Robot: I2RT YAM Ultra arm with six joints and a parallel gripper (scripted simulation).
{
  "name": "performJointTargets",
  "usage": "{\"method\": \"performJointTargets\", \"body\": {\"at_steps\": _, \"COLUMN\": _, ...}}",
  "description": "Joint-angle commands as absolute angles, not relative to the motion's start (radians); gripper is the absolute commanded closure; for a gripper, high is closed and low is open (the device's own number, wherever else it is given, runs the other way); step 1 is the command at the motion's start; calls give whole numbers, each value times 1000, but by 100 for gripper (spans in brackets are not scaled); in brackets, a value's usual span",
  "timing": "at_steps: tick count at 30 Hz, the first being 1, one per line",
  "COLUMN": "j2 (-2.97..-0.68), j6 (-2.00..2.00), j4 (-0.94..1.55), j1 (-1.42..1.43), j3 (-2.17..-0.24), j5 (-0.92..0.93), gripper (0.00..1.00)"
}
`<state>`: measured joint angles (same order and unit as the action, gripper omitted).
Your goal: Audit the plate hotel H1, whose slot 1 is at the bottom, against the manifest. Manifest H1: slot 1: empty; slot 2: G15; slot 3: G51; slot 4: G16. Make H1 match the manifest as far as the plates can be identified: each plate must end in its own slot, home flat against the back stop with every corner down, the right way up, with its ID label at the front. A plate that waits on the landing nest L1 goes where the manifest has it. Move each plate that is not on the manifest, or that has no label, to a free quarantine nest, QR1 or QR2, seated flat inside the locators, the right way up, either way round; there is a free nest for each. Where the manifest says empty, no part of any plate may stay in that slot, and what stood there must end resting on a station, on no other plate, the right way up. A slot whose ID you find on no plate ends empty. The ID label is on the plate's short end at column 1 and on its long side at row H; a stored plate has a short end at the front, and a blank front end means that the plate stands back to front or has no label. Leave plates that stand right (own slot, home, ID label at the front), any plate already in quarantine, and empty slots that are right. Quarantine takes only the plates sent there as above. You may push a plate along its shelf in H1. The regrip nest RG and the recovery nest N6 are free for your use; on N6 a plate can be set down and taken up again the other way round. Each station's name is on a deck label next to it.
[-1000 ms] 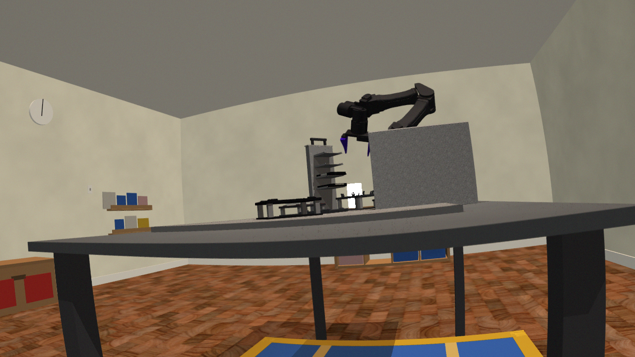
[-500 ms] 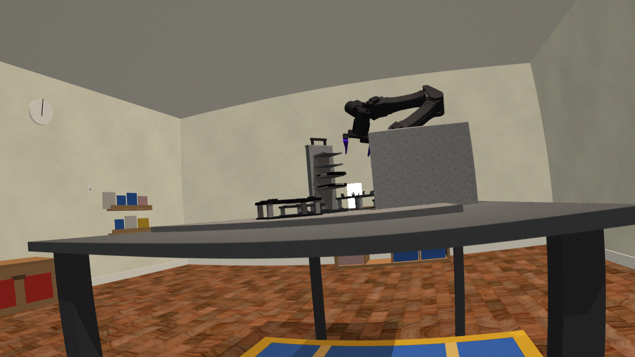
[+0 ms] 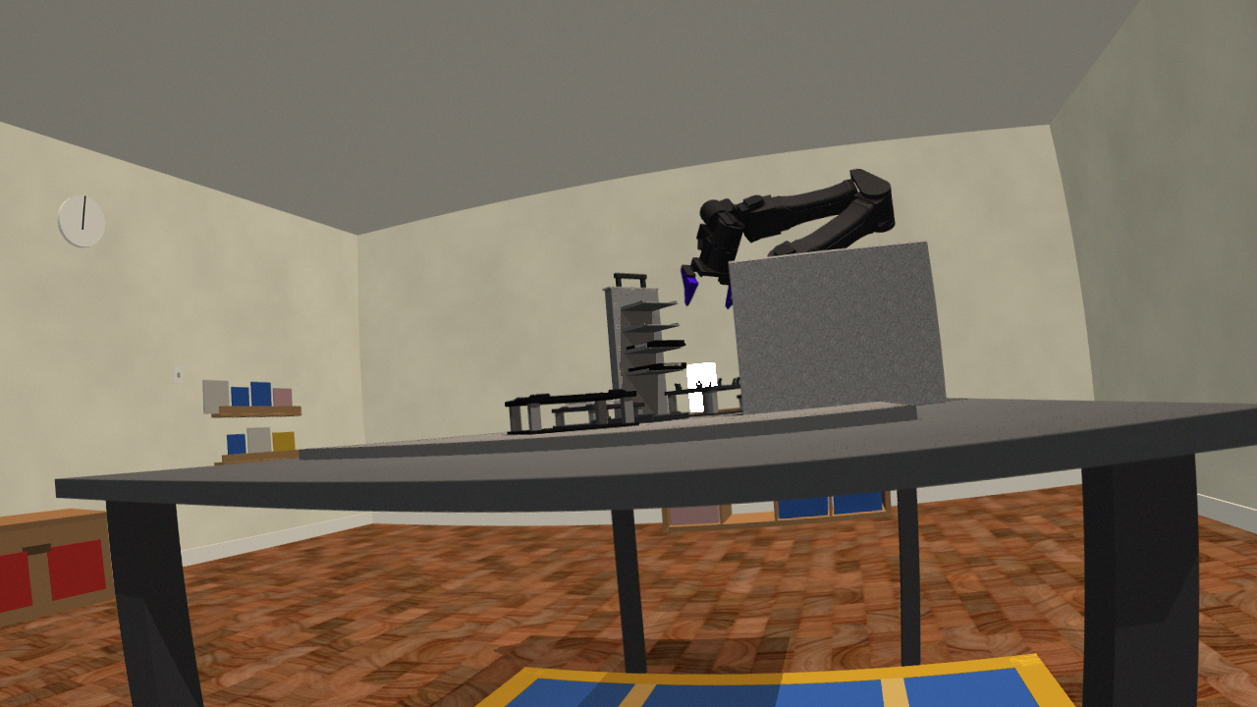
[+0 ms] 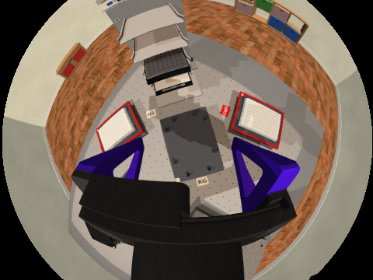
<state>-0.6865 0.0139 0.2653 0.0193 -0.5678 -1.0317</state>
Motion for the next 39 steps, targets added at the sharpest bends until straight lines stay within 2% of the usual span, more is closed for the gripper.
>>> {"method": "performJointTargets", "body": {"at_steps": 1, "j2": -658, "j6": -154, "j4": 230, "j1": 6, "j3": -561, "j5": -959, "gripper": 0}}
{"method": "performJointTargets", "body": {"at_steps": 13, "j2": -603, "j6": -336, "j4": 222, "j1": -49, "j3": -542, "j5": -845, "gripper": 0}}
{"method": "performJointTargets", "body": {"at_steps": 22, "j2": -601, "j6": -385, "j4": 112, "j1": -179, "j3": -466, "j5": -719, "gripper": 0}}
{"method": "performJointTargets", "body": {"at_steps": 39, "j2": -601, "j6": -385, "j4": 112, "j1": -179, "j3": -466, "j5": -720, "gripper": 0}}
